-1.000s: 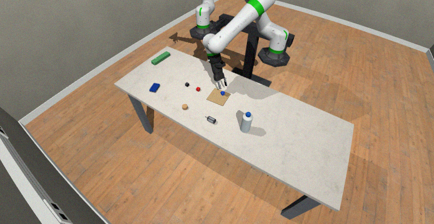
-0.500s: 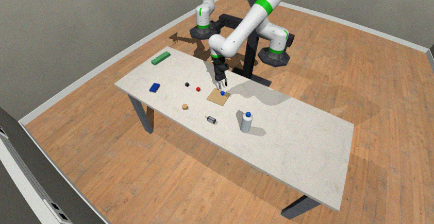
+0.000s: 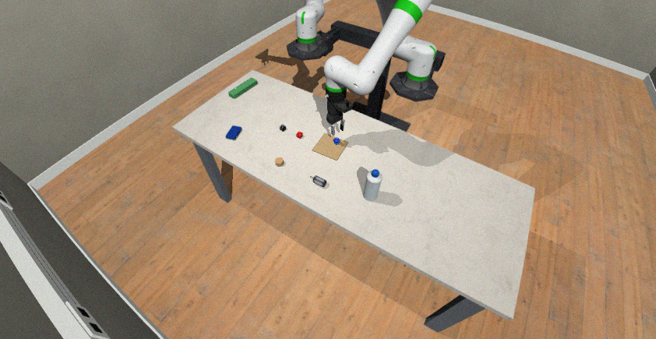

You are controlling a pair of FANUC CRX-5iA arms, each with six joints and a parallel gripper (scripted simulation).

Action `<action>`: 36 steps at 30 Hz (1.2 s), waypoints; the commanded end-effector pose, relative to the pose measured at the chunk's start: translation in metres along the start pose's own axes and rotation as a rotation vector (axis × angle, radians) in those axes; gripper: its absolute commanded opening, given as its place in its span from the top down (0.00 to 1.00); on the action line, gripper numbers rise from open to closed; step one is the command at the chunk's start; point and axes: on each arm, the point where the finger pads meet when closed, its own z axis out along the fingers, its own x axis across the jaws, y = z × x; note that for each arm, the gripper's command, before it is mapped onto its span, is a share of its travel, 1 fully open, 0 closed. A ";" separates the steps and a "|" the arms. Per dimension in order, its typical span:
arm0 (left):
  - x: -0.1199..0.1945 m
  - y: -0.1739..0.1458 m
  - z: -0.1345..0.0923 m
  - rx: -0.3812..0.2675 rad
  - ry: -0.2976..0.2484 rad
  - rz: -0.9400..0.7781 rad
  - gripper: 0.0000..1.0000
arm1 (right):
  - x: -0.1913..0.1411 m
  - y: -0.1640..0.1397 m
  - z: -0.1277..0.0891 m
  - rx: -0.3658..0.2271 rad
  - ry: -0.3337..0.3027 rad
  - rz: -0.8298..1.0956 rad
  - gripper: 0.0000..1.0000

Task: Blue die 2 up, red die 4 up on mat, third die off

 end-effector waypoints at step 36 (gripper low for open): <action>0.046 0.039 -0.005 -0.001 0.002 -0.712 0.00 | 0.000 0.000 -0.001 -0.002 0.000 0.000 0.00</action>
